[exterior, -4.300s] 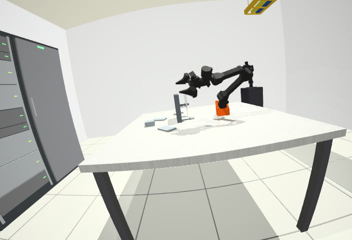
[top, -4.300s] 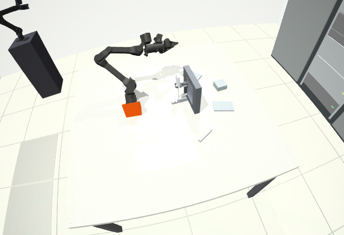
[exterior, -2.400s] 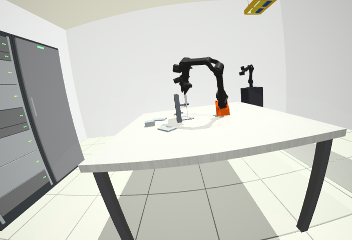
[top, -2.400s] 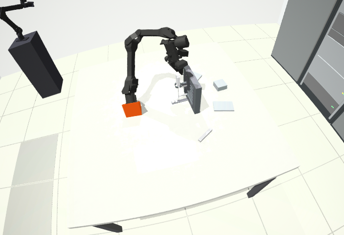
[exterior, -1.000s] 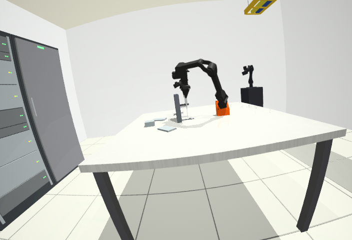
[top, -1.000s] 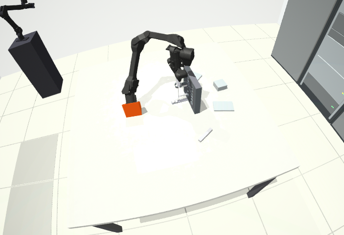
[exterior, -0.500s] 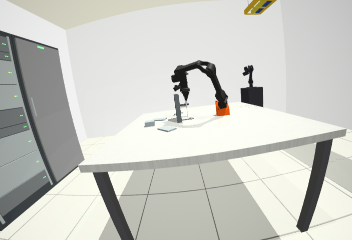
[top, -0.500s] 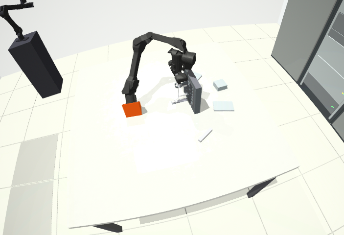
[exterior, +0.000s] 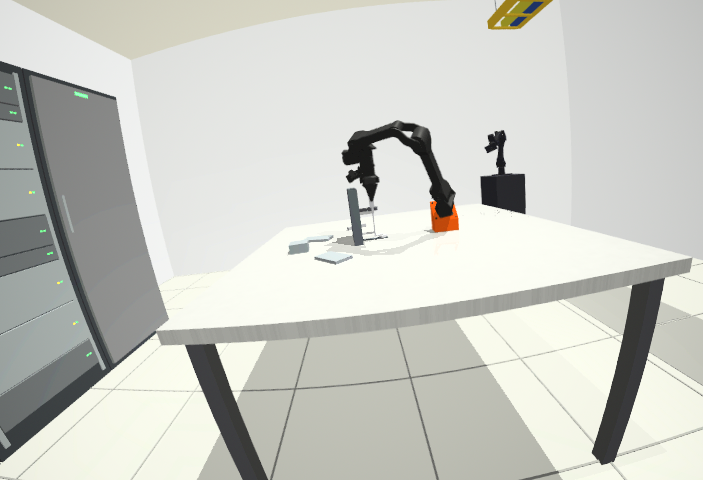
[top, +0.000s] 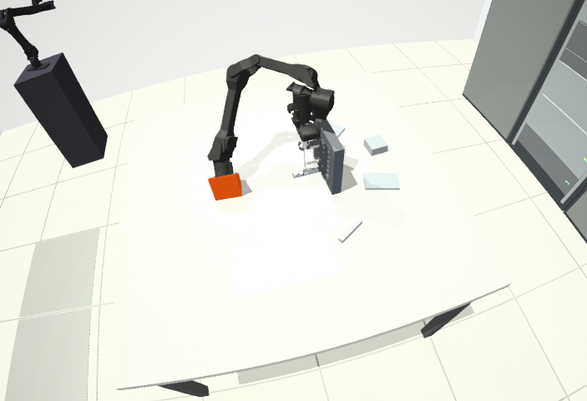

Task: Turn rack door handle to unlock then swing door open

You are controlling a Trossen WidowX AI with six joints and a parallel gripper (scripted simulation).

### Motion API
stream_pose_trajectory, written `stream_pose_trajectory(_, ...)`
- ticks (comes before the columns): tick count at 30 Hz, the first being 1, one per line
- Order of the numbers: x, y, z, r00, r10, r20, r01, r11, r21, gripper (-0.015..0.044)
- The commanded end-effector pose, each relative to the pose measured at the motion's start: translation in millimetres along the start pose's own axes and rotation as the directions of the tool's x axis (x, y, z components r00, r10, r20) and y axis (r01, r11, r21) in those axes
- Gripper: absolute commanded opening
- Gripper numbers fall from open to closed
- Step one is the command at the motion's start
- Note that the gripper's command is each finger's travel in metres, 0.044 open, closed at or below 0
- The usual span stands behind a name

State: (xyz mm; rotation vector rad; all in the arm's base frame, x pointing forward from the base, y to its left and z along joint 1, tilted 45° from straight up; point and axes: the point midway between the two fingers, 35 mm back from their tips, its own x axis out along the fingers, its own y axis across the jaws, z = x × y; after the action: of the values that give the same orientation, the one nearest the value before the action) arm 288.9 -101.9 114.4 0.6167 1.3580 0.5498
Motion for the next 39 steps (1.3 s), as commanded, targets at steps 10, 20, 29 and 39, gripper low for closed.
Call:
stream_pose_trajectory(10,0.3,0.0,0.1,1.000,0.002,0.001,-0.002,0.986,-0.167,0.0022)
stream_pose_trajectory(20,0.3,0.0,0.1,1.000,0.002,0.001,-0.001,0.790,-0.614,0.0022)
stream_pose_trajectory(29,0.4,0.0,0.1,1.000,0.002,0.001,0.000,0.450,-0.893,0.0022)
stream_pose_trajectory(39,0.4,0.0,0.1,1.000,0.002,0.001,0.001,-0.026,-1.000,0.0022)
